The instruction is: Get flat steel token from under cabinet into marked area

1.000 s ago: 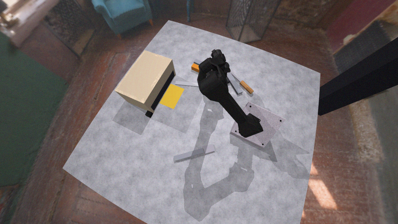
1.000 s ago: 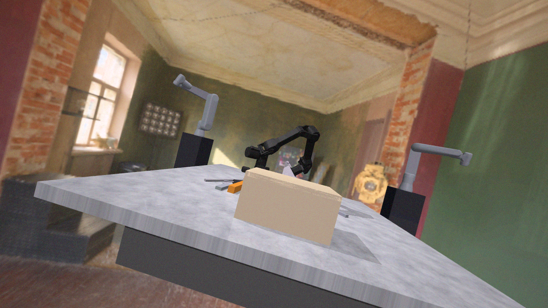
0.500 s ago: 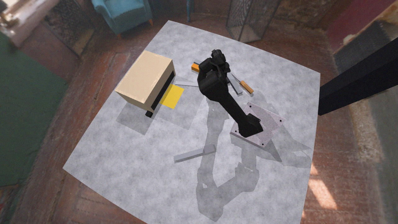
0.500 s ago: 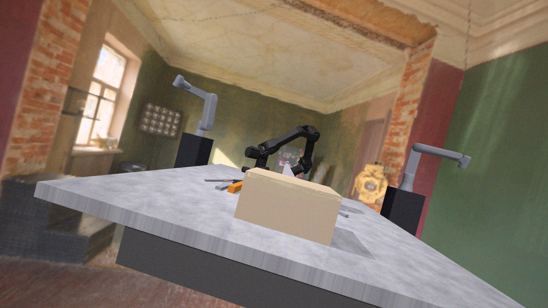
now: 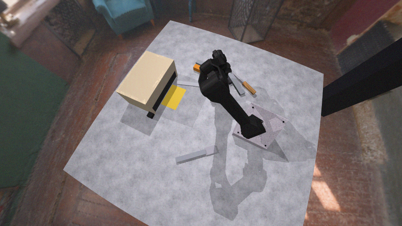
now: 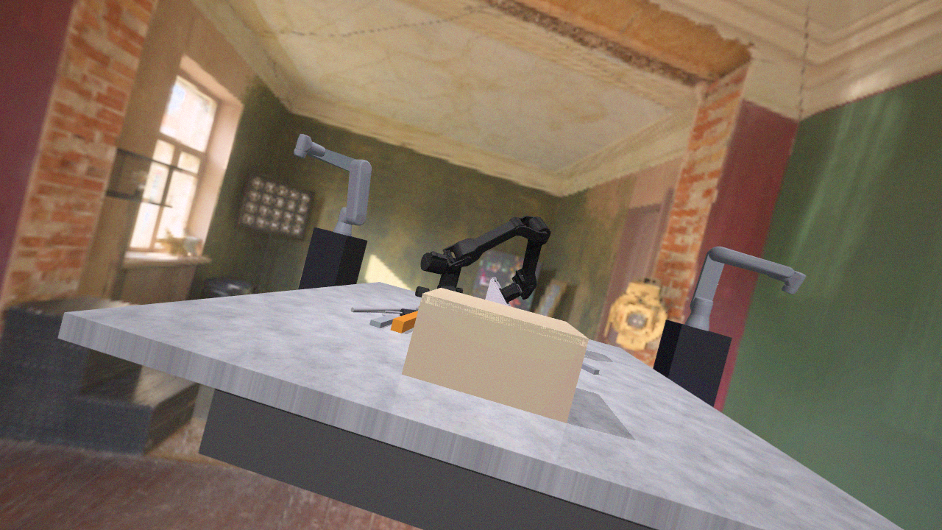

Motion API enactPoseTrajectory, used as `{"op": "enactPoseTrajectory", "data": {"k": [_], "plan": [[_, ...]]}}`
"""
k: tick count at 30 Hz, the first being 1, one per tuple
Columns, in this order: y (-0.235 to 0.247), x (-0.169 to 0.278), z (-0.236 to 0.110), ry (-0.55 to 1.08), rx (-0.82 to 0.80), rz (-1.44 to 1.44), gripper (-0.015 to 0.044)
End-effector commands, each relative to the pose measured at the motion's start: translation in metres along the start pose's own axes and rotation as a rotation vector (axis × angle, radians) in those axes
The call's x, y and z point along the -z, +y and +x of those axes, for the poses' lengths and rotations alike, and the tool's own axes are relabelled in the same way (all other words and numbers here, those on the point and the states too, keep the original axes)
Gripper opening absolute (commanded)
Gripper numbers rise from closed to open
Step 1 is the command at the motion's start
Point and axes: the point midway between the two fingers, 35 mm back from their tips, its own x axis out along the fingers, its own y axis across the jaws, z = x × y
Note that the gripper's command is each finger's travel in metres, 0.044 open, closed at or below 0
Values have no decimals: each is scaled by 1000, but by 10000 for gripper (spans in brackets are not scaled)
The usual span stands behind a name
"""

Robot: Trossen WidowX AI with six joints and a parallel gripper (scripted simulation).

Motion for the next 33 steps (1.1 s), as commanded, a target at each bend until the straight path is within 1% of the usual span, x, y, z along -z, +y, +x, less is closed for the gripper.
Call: {"op": "enactPoseTrajectory", "data": {"k": [1,33], "plan": [[-1,-11,0,2,3,6,0],[-3,-65,0,1,-1,28,0]]}}
